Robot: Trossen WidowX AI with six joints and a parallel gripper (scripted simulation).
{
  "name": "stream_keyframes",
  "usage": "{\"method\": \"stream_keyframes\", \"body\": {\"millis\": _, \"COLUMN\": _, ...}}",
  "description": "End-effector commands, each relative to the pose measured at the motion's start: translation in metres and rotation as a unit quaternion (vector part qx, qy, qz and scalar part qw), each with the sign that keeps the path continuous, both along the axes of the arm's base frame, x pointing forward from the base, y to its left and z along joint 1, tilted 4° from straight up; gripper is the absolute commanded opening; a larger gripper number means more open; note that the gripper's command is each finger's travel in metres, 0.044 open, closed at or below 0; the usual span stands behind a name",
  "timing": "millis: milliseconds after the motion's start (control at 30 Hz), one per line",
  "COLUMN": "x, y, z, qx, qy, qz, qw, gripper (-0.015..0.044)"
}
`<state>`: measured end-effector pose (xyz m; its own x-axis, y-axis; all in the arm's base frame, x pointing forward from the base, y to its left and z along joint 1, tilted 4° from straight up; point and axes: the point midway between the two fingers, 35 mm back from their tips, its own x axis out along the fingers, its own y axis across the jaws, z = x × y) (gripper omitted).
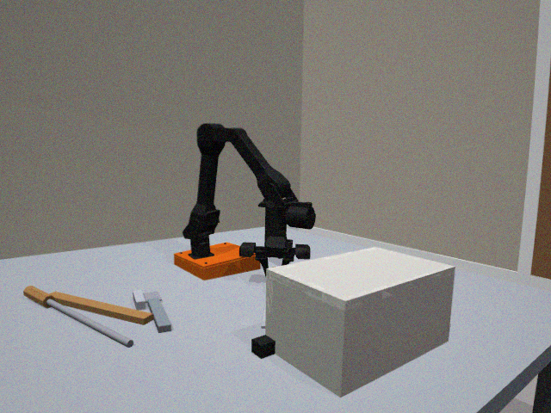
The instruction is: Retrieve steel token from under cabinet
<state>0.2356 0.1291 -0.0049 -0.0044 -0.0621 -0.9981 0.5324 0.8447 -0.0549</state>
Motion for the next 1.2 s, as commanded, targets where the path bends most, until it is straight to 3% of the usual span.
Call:
{"method": "stream_keyframes", "body": {"millis": 0, "x": 0.001, "y": 0.008, "z": 0.002, "qx": 0.005, "qy": -0.003, "qz": 0.002, "qw": 1.0, "gripper": 0.0}}
{"method": "stream_keyframes", "body": {"millis": 1167, "x": -0.008, "y": 0.049, "z": 0.0, "qx": 0.006, "qy": -0.002, "qz": 0.002, "qw": 1.0, "gripper": 0.0}}
